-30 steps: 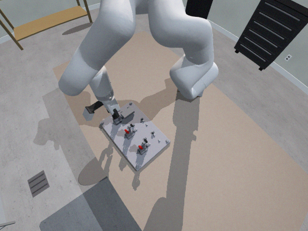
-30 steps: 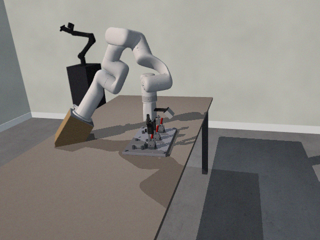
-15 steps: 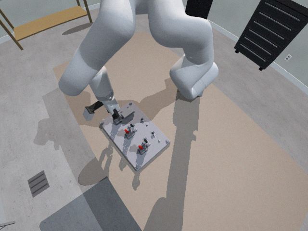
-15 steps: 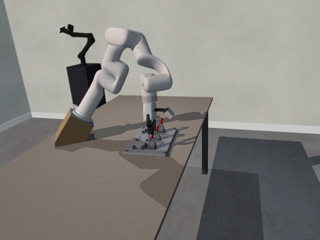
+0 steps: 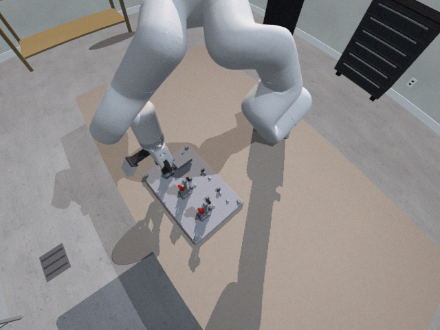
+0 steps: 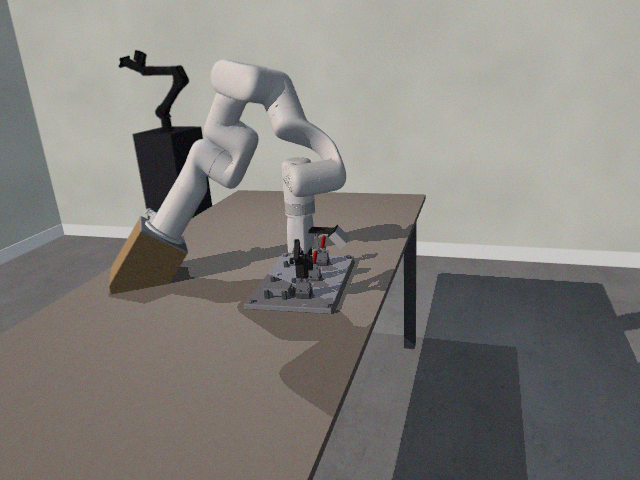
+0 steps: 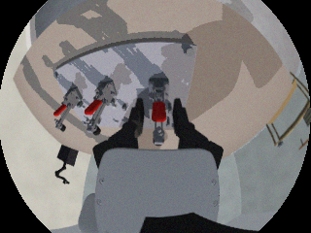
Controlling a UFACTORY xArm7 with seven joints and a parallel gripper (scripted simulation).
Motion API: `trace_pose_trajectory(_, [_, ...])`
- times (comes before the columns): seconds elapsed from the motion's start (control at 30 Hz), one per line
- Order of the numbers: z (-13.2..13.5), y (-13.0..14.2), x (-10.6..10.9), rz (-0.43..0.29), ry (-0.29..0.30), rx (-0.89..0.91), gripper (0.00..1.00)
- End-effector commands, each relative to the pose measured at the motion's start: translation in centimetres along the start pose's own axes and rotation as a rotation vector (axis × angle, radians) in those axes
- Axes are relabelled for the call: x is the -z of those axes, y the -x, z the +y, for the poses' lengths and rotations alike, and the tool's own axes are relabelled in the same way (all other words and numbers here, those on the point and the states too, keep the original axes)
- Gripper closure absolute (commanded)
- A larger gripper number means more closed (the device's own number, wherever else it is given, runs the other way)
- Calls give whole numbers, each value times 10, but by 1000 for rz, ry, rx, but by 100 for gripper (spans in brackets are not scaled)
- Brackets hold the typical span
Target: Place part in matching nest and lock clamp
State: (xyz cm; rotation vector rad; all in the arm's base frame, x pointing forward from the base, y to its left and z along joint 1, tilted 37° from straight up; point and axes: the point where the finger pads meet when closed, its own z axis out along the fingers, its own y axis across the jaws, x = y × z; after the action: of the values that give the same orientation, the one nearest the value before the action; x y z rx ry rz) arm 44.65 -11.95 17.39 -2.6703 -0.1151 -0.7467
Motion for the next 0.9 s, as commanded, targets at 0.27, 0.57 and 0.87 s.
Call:
trace_pose_trajectory(0.27, [2, -1, -6, 2, 3, -1, 53])
trace_pose_trajectory(0.57, [2, -1, -6, 2, 3, -1, 53])
trace_pose_trajectory(0.87, [2, -1, -6, 2, 3, -1, 100])
